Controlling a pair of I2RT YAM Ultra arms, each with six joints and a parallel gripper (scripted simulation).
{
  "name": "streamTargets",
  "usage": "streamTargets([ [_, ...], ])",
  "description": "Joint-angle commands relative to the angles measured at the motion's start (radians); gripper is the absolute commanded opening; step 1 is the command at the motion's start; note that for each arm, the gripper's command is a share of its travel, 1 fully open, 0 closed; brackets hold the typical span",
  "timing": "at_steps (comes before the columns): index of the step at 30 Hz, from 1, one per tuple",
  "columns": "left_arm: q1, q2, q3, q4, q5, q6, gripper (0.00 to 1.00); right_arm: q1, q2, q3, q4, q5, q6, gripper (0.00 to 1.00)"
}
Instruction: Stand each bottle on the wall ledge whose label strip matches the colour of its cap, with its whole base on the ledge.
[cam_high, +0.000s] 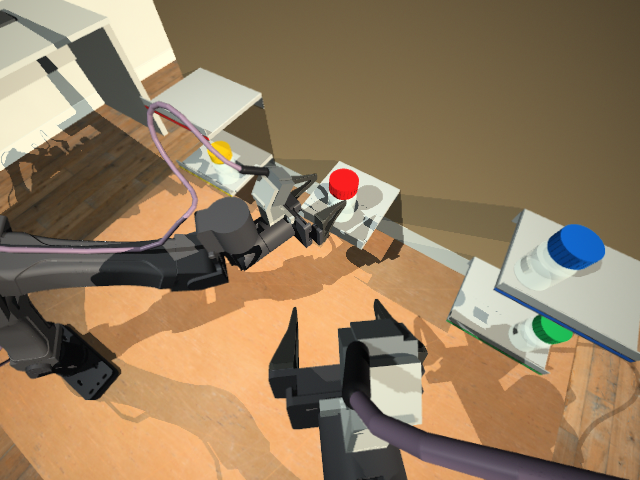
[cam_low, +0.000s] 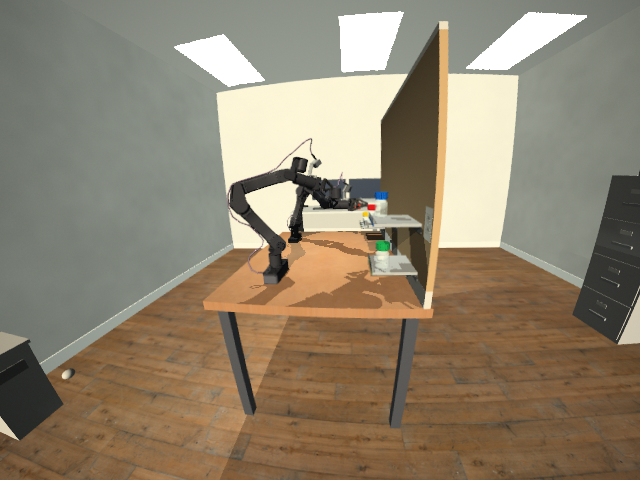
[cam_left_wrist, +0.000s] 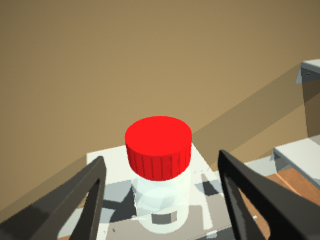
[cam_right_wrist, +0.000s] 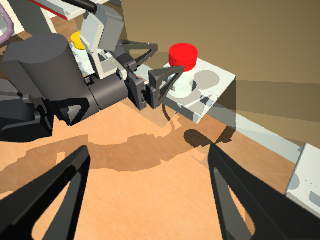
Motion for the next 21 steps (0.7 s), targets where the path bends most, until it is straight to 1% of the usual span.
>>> streamTargets([
  [1,0.015,0.010,0.043,-0.039,0.017,0.009,0.81,0.004,-0.019,0.032,0.000,0.010,0.002,0.87],
  [21,0.037,0.103,0.187,-0.089,0.039,0.009,0.81,0.004,-0.019,0.032,0.000,0.010,0.002,0.87],
])
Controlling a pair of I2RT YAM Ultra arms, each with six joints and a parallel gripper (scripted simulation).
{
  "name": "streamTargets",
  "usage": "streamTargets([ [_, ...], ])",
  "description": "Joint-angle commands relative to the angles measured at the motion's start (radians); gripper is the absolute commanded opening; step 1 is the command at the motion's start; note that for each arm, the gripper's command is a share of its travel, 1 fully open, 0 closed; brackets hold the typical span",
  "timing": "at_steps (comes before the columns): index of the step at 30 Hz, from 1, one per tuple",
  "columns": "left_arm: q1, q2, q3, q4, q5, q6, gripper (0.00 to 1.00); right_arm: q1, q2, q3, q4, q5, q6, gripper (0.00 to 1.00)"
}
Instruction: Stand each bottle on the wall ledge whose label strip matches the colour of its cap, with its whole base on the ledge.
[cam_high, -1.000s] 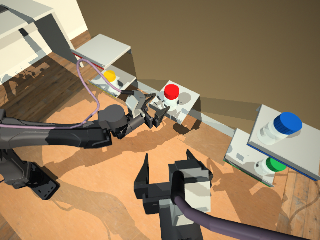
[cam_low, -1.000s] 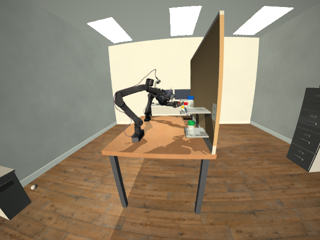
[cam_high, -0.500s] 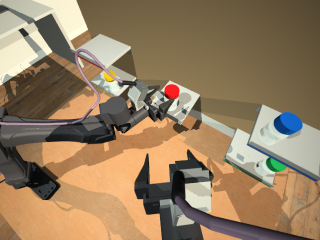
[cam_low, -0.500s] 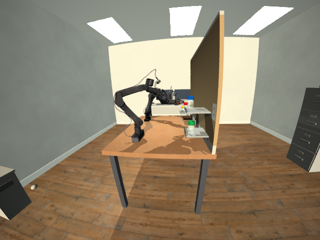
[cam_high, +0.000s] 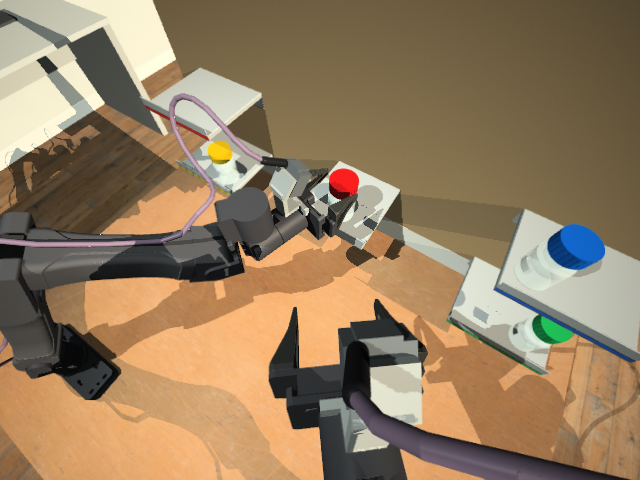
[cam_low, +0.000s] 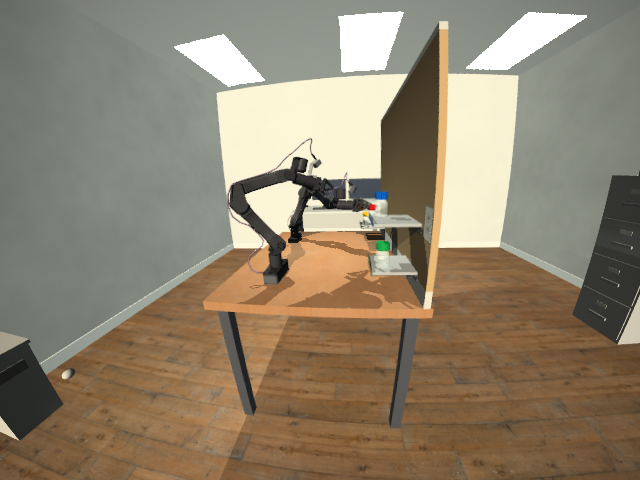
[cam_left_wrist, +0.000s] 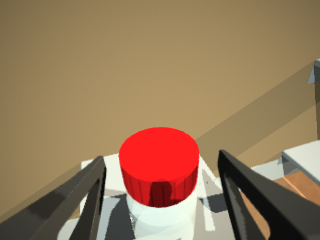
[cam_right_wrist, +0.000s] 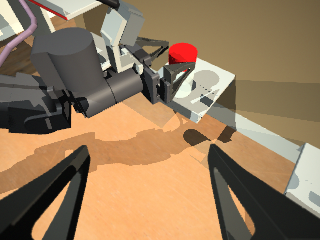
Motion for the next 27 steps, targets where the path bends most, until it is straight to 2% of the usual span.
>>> streamTargets([
  [1,0.015,0.011,0.054,-0.029,0.019,0.009,0.81,0.004,-0.019,0.032,0.001,0.009,0.002,0.87],
  [7,0.021,0.041,0.102,-0.047,0.025,0.009,0.81,0.004,-0.019,0.032,0.001,0.009,0.002,0.87],
  [17,0.021,0.035,0.106,-0.049,0.025,0.009,0.81,0.004,-0.019,0.032,0.001,0.009,0.002,0.87],
  [18,0.021,0.035,0.106,-0.049,0.025,0.009,0.72,0.004,-0.019,0.032,0.001,0.009,0.002,0.87],
  [20,0.021,0.035,0.106,-0.049,0.025,0.009,0.72,0.004,-0.019,0.032,0.001,0.009,0.002,0.87],
  [21,0.015,0.034,0.096,-0.038,0.017,0.003,0.68,0.004,-0.019,0.032,0.001,0.009,0.002,0.87],
  [26,0.015,0.034,0.096,-0.038,0.017,0.003,0.64,0.004,-0.019,0.032,0.001,0.009,0.002,0.87],
  [27,0.015,0.034,0.096,-0.038,0.017,0.003,0.60,0.004,-0.019,0.032,0.001,0.009,0.002,0.87],
])
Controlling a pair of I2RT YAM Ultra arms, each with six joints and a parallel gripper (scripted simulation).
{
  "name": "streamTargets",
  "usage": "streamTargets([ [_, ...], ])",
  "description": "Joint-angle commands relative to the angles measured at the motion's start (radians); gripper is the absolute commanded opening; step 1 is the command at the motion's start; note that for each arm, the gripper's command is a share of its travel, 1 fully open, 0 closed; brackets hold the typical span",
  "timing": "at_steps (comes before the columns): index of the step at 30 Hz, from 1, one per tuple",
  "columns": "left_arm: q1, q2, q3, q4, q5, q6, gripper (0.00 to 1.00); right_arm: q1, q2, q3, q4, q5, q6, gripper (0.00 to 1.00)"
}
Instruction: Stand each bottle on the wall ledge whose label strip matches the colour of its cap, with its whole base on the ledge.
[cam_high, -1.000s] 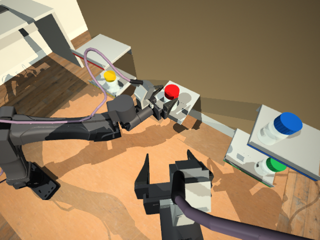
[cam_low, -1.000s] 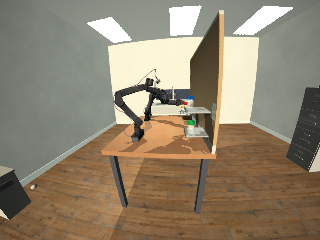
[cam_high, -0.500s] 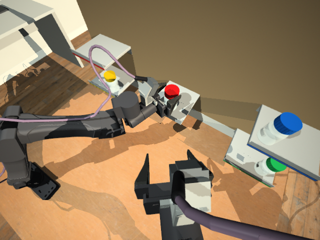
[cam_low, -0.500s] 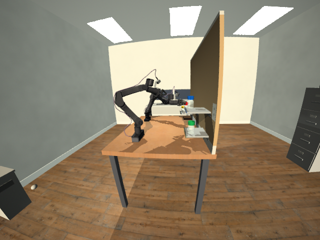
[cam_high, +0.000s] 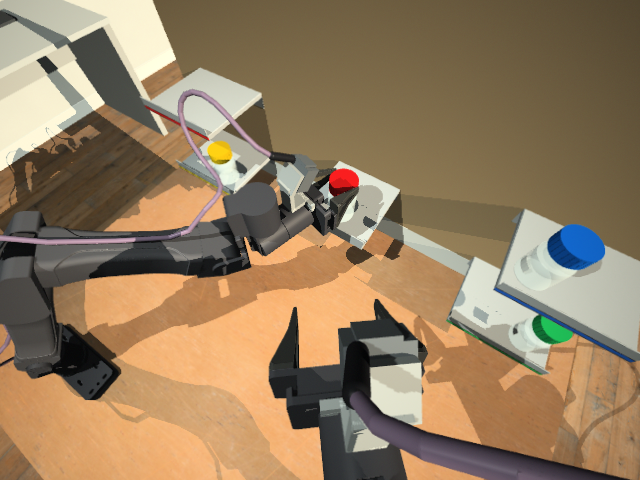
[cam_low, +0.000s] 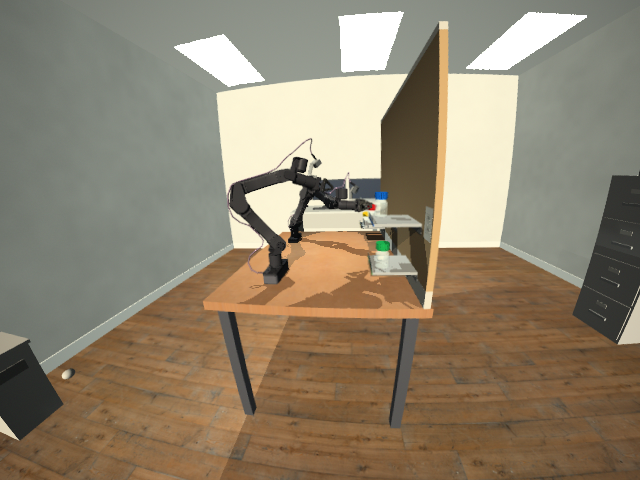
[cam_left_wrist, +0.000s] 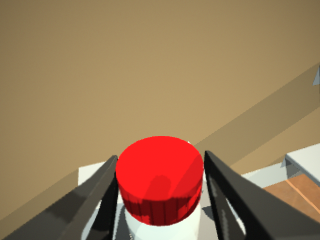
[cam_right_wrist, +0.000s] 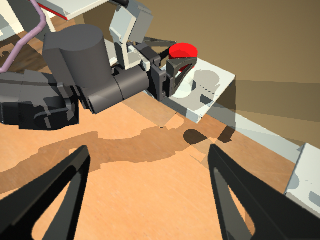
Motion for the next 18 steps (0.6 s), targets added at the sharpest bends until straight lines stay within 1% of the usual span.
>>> streamTargets([
  [1,0.004,-0.010,0.024,-0.007,0.005,0.003,0.60,0.004,-0.019,0.032,0.001,0.009,0.002,0.87],
  [4,0.004,-0.010,0.024,-0.007,0.005,0.003,0.60,0.004,-0.019,0.032,0.001,0.009,0.002,0.87],
  [10,0.002,-0.018,0.021,-0.005,0.003,0.003,0.51,0.004,-0.019,0.032,0.001,0.009,0.002,0.87],
  [14,0.002,-0.018,0.021,-0.005,0.003,0.003,0.06,0.004,-0.019,0.032,0.001,0.009,0.002,0.87],
  [17,0.002,-0.027,0.038,-0.028,0.003,0.003,0.40,0.004,-0.019,0.032,0.001,0.009,0.002,0.87],
  [18,0.002,-0.031,0.048,-0.041,0.003,0.003,0.49,0.004,-0.019,0.032,0.001,0.009,0.002,0.87],
])
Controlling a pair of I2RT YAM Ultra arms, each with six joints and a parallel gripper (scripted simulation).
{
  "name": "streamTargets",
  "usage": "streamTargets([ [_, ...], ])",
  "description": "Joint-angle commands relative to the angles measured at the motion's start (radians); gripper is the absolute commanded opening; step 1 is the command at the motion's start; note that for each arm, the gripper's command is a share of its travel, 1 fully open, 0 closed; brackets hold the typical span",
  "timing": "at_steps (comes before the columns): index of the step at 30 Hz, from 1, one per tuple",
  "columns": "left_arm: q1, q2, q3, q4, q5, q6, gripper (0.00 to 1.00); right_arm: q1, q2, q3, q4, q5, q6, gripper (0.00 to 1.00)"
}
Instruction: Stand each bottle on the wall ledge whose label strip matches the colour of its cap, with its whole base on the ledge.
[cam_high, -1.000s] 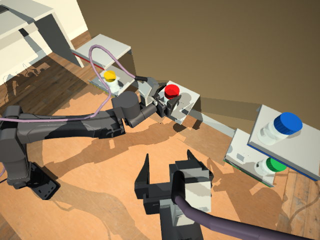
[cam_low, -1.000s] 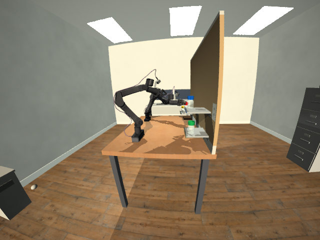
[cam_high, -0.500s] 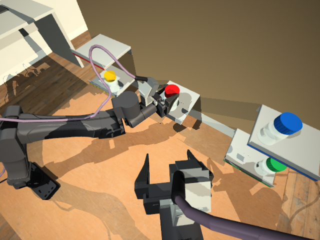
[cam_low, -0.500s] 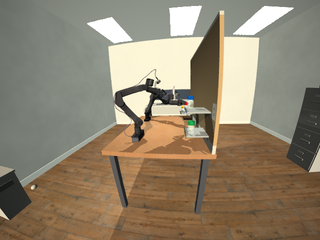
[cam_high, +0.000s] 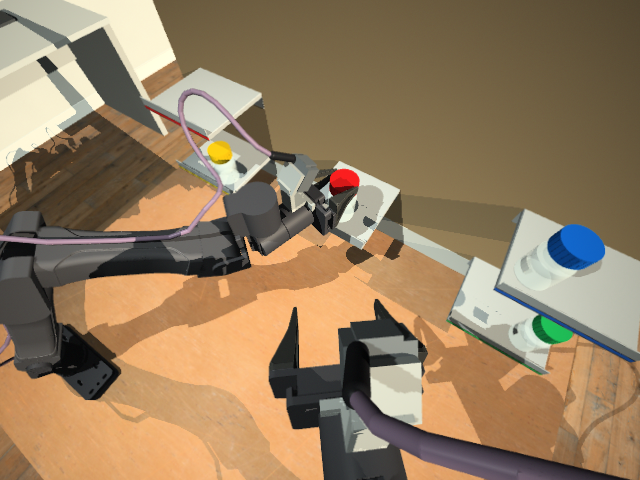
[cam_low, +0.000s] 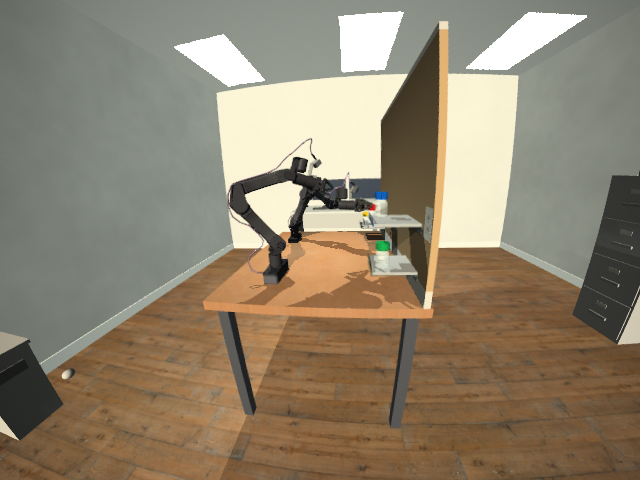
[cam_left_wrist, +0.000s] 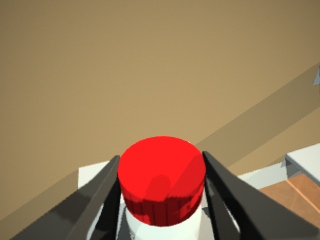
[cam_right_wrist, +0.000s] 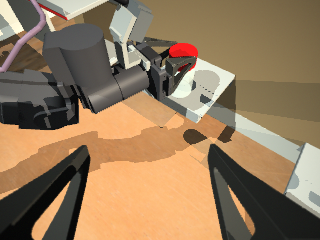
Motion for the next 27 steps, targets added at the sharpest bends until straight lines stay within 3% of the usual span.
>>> streamTargets([
  [1,0.002,-0.032,0.043,-0.035,0.003,0.003,0.49,0.004,-0.019,0.032,0.001,0.009,0.002,0.87],
  [16,0.001,-0.046,0.331,-0.341,0.003,0.005,0.49,0.004,-0.019,0.032,0.001,0.009,0.002,0.87],
  [27,-0.014,-0.055,0.359,-0.350,0.014,0.008,0.49,0.004,-0.019,0.032,0.001,0.009,0.002,0.87],
])
